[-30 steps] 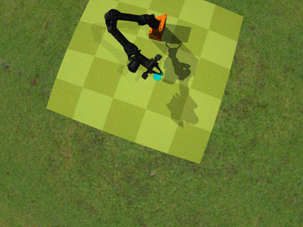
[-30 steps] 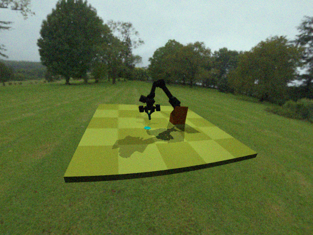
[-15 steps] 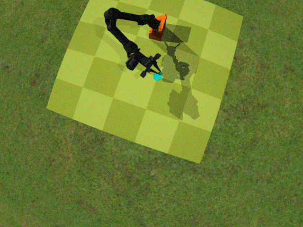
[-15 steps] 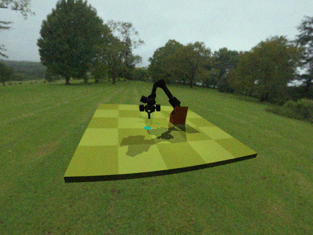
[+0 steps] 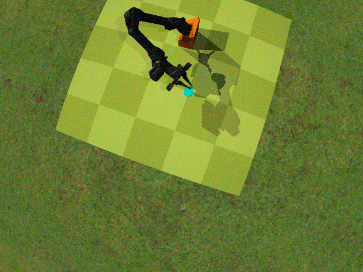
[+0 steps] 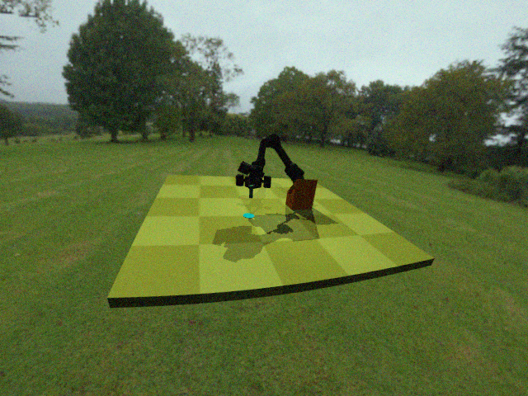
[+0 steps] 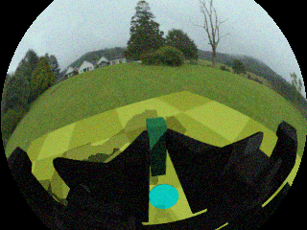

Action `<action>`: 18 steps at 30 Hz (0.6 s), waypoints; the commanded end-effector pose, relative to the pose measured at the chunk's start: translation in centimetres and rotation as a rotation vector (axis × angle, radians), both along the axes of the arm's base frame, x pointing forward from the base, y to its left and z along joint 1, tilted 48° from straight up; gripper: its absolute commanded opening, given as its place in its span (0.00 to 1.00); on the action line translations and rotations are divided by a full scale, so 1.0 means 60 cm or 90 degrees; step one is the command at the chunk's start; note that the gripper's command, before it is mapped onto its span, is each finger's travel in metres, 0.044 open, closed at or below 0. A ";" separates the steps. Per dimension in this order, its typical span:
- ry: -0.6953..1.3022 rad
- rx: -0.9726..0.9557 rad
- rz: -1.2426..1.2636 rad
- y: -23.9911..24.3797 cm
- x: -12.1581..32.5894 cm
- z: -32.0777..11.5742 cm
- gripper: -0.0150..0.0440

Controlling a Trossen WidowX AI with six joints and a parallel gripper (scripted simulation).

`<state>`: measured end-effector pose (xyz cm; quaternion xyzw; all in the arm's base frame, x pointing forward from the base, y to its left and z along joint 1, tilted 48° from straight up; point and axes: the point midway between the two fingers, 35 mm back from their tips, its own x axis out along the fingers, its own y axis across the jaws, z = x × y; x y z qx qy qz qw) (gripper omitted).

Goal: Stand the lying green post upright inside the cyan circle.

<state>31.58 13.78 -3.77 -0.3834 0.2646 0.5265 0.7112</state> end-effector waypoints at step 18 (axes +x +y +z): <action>-0.051 0.038 0.029 -0.005 -0.009 0.017 0.29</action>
